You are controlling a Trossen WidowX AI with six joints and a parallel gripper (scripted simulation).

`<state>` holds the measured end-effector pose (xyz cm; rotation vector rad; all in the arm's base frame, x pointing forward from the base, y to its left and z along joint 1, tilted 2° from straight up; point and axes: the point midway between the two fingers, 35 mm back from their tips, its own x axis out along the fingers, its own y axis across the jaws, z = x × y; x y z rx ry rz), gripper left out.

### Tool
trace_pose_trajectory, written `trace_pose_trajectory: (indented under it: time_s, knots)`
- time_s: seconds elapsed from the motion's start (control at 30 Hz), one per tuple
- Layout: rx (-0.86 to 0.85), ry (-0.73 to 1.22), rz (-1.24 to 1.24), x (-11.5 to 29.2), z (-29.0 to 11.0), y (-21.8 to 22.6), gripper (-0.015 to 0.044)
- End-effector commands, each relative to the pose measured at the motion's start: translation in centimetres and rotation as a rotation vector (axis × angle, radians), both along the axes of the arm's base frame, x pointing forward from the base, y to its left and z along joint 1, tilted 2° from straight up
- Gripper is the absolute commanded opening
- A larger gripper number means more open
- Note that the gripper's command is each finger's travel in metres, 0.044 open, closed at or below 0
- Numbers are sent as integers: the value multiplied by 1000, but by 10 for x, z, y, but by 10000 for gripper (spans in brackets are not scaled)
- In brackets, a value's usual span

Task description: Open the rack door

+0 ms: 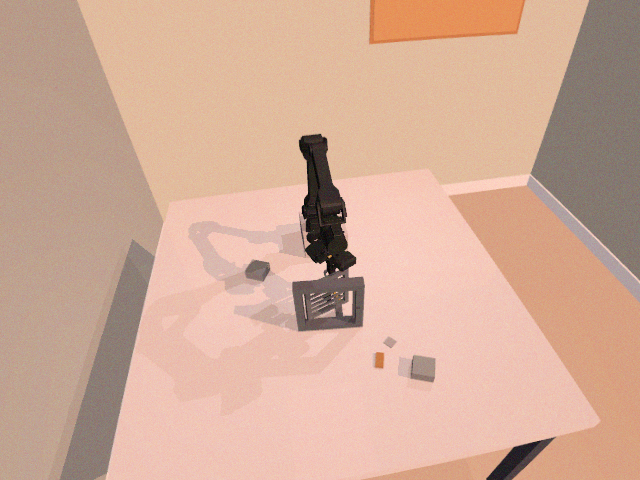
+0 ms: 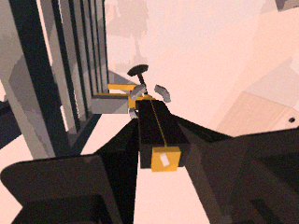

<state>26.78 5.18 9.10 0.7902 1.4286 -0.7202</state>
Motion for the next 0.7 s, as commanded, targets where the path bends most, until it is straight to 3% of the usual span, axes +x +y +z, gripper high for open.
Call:
trace_pose_trajectory:
  time_s: [0.0,0.67]
  knots:
    - [-3,-13,94,-4,-1,-7,25]
    - [-15,-21,383,-24,-3,-42,25]
